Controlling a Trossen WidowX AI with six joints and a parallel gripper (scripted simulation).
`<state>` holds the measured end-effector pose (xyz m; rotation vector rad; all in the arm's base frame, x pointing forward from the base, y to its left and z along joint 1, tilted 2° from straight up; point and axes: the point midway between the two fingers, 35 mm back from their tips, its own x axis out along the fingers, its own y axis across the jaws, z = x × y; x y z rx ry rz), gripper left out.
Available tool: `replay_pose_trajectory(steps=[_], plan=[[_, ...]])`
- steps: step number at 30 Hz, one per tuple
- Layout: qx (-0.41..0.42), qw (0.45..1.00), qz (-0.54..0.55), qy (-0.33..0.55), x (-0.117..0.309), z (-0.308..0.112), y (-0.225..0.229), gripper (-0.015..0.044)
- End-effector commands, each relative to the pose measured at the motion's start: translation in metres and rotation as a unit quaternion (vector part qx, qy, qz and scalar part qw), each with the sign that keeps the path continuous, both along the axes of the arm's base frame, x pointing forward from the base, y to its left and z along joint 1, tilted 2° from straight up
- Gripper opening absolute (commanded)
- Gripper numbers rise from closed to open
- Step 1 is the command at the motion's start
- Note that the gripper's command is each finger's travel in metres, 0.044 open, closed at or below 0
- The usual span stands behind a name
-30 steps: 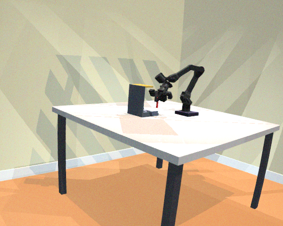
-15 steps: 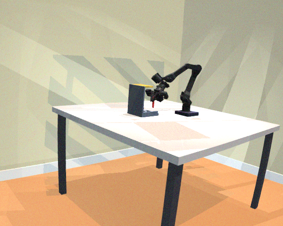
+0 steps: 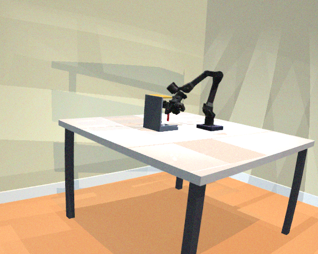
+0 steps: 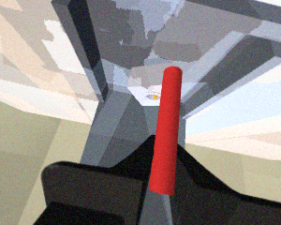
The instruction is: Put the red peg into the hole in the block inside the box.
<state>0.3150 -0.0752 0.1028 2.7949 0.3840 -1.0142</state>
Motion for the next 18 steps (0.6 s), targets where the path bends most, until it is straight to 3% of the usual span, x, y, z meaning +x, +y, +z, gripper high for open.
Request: replay_pose_trajectory(steps=[1,18], plan=[[0.000,1.000,-0.003,-0.001,0.010,0.001,-0.001,0.0000],[0.000,1.000,-0.003,-0.002,0.031,0.001,0.003,0.0000]])
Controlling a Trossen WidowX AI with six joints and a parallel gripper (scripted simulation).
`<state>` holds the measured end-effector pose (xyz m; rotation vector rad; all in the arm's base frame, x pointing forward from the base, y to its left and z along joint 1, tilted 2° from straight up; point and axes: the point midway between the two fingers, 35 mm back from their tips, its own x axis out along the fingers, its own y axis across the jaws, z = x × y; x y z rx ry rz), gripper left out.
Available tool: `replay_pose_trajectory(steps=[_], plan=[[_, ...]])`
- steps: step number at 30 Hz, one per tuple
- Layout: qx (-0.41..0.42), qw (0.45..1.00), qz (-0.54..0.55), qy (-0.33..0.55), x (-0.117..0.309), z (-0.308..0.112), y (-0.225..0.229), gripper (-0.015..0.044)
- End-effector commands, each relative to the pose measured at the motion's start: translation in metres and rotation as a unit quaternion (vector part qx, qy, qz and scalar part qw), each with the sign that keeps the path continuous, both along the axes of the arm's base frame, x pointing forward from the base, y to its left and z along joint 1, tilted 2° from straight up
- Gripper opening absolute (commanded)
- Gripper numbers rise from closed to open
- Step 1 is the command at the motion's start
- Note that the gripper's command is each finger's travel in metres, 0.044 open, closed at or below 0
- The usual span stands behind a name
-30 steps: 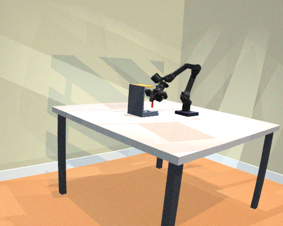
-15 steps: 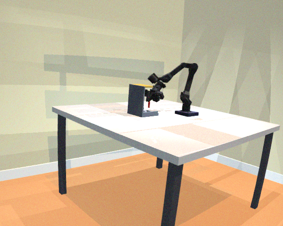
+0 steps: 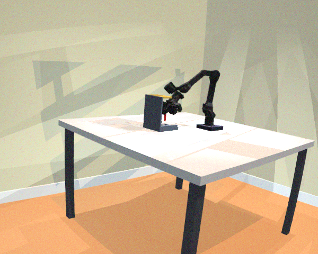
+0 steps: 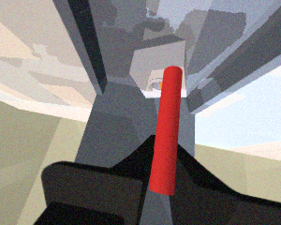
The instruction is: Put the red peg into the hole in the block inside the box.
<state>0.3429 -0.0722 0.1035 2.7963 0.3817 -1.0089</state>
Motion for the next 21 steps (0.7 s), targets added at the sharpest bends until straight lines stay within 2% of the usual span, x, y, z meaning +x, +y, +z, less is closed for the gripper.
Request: replay_pose_trajectory(steps=[1,21], plan=[[0.001,1.000,-0.002,0.000,0.003,0.000,0.000,0.0000],[0.001,1.000,-0.002,-0.001,0.015,0.001,0.003,0.0000]])
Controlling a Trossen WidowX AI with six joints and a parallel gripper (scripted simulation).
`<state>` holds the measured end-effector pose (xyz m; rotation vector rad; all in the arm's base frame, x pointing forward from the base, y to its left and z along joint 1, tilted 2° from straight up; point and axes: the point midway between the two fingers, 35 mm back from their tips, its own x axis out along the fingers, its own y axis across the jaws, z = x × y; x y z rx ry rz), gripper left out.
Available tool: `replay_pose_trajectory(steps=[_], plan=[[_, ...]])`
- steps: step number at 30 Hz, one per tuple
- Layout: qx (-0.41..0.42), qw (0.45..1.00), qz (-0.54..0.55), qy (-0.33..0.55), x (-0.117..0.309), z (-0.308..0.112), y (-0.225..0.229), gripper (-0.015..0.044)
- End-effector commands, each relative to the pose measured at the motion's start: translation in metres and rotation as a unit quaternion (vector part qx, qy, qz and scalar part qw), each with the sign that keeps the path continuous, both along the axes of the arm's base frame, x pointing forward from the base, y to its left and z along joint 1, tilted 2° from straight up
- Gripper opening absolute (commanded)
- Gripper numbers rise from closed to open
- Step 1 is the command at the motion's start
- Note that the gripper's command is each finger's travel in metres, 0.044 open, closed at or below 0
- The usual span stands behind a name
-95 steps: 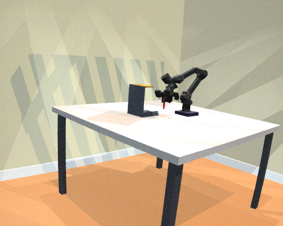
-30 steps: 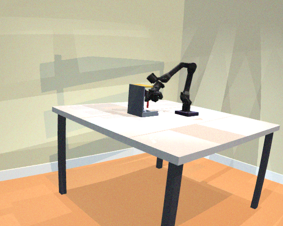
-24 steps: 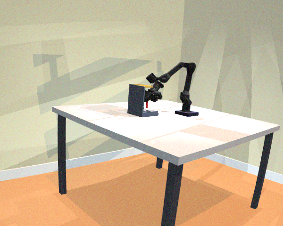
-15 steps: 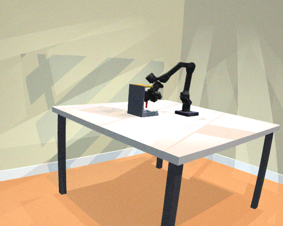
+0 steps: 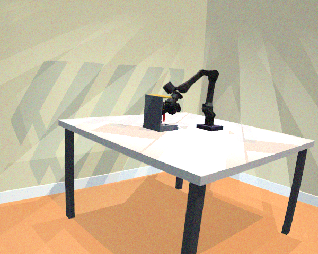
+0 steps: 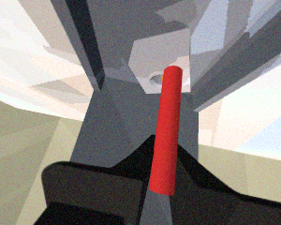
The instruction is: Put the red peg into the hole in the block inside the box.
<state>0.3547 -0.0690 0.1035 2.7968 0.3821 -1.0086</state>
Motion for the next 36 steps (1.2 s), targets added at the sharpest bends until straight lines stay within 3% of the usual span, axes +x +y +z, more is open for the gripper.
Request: replay_pose_trajectory(steps=[1,36], plan=[[0.001,1.000,-0.003,-0.001,0.003,0.001,0.000,0.0000],[0.001,1.000,-0.002,-0.001,0.022,0.001,0.003,0.0000]])
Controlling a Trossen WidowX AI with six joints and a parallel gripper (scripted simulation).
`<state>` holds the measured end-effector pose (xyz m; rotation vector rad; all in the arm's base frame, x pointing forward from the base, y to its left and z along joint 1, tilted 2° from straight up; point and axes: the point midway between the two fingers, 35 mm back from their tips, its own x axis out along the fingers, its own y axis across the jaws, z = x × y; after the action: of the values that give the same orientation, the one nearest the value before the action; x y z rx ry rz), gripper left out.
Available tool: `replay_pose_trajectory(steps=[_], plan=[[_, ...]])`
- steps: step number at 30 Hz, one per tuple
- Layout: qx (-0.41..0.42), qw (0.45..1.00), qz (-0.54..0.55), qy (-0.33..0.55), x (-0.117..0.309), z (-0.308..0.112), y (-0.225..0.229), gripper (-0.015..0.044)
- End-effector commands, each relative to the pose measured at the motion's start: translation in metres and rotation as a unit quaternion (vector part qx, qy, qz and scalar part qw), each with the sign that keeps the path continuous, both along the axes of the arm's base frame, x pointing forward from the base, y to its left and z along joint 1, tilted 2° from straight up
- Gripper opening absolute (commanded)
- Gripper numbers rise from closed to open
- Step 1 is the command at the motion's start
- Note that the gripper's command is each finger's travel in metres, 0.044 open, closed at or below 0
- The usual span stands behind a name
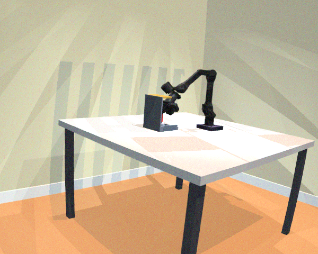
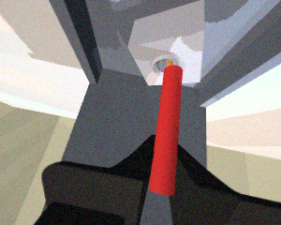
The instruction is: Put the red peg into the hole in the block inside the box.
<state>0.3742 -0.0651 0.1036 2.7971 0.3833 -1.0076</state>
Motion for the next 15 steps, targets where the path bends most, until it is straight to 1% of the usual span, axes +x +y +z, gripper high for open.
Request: replay_pose_trajectory(steps=[1,15], plan=[[0.000,1.000,-0.003,-0.001,0.0033,0.0010,-0.0005,0.0000],[0.000,1.000,-0.003,-0.001,0.0103,0.0013,-0.0017,0.0000]])
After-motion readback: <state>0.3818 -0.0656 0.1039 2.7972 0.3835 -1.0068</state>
